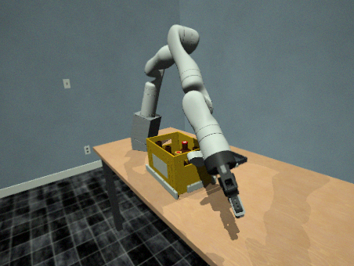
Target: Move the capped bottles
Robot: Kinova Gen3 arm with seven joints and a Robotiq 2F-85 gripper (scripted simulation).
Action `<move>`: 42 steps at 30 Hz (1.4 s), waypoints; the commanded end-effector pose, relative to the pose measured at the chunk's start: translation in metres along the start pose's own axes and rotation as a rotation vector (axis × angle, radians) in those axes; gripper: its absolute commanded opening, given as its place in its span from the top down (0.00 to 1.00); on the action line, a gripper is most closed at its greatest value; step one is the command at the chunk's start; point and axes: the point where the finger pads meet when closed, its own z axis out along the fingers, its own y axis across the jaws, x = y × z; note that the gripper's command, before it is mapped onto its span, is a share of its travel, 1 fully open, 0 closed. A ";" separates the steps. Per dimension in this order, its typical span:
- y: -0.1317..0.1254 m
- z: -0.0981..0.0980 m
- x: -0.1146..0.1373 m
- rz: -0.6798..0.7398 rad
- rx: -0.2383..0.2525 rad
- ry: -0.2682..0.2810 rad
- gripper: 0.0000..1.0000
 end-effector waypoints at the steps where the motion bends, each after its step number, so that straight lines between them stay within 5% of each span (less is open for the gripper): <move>1: -0.002 -0.001 -0.001 0.000 0.003 -0.002 0.00; 17: -0.002 -0.001 -0.001 0.000 0.003 -0.002 0.00; 42: -0.047 -0.044 -0.023 -0.002 -0.002 -0.001 0.00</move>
